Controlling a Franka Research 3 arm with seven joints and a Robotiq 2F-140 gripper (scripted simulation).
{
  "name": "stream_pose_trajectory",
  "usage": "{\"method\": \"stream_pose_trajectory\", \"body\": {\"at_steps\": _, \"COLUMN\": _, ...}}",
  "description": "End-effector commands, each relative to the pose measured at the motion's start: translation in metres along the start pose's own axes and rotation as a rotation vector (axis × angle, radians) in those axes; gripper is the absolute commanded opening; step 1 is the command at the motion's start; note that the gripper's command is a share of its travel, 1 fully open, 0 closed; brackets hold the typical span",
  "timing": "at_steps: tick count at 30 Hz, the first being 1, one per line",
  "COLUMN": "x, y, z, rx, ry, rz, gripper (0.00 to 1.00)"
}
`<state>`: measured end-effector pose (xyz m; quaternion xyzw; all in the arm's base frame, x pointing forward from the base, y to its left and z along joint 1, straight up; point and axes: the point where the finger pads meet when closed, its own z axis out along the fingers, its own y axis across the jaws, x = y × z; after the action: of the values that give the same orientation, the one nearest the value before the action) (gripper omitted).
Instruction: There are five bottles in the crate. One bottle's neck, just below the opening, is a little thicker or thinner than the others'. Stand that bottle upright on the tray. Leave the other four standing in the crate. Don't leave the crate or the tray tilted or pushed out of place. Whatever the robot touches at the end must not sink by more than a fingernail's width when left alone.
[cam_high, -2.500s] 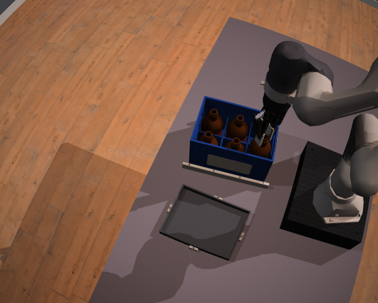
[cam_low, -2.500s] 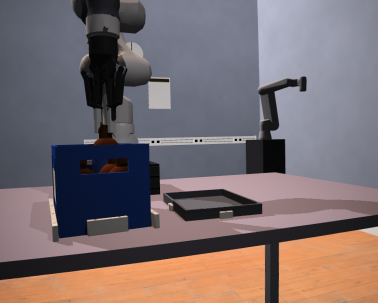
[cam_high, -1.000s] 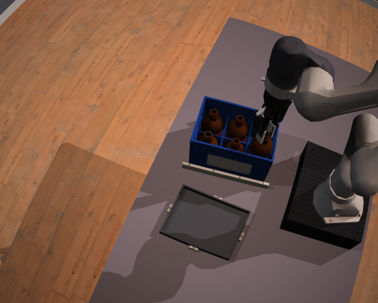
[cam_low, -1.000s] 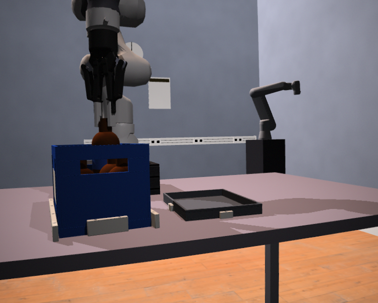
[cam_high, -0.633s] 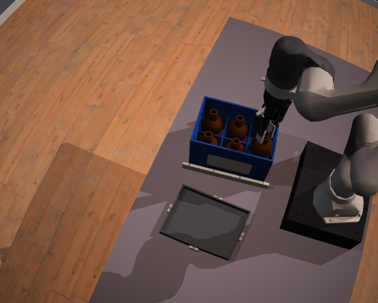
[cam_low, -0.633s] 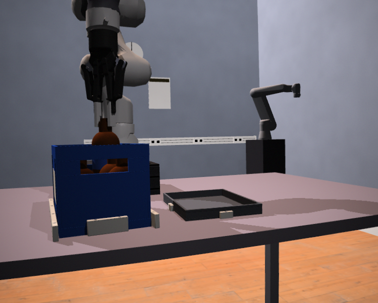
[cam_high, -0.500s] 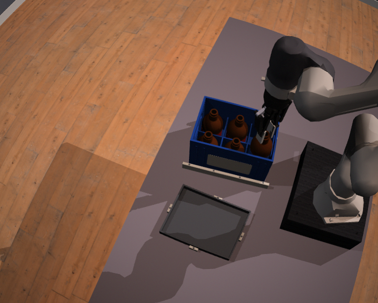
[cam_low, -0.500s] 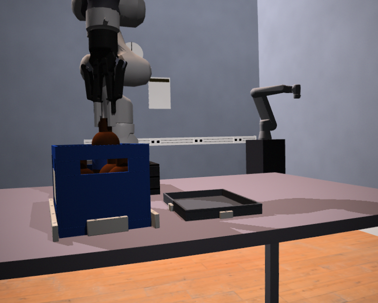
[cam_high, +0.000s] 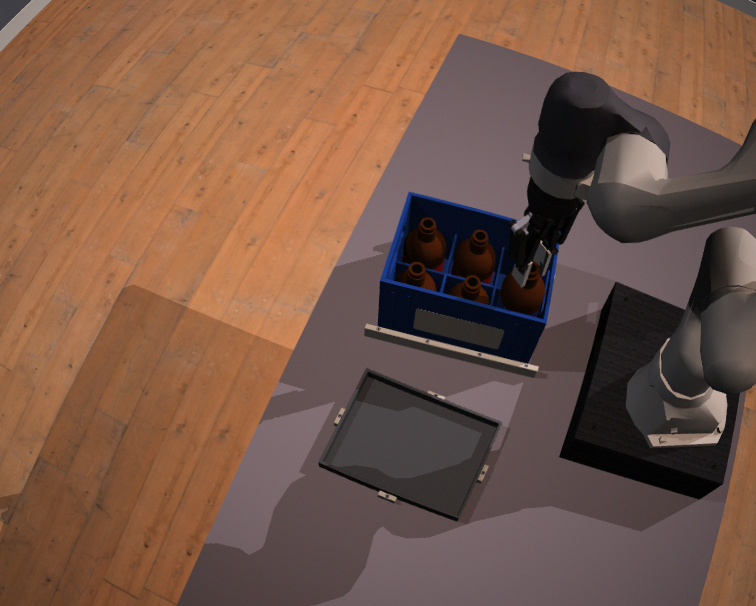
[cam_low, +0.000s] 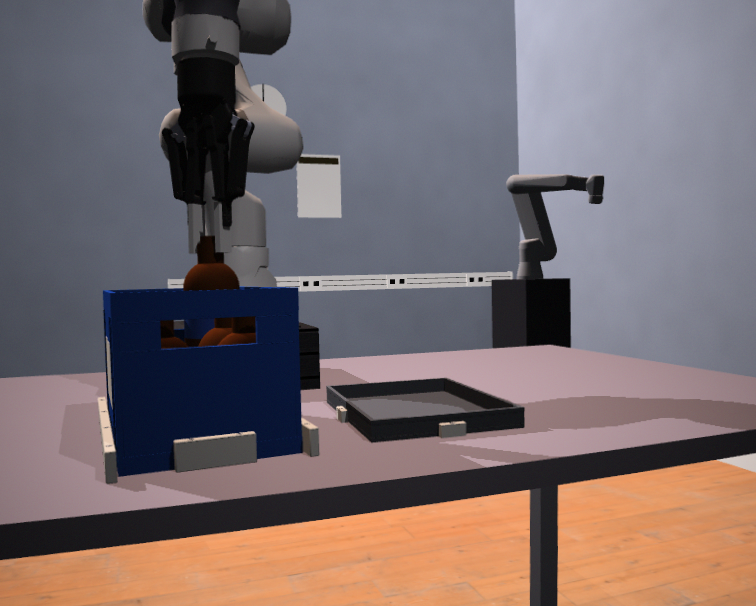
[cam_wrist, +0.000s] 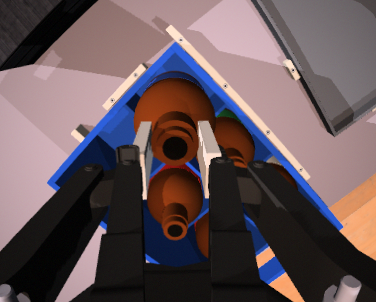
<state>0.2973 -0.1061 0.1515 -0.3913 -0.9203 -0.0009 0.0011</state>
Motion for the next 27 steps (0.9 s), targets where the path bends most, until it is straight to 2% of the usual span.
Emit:
{"method": "stream_pose_trajectory", "body": {"at_steps": 1, "x": -0.001, "y": 0.002, "z": -0.004, "rx": -0.005, "ry": -0.003, "rz": 0.006, "gripper": 0.1}}
{"method": "stream_pose_trajectory", "body": {"at_steps": 27, "x": -0.001, "y": 0.002, "z": -0.024, "rx": -0.005, "ry": -0.003, "rz": 0.006, "gripper": 0.1}}
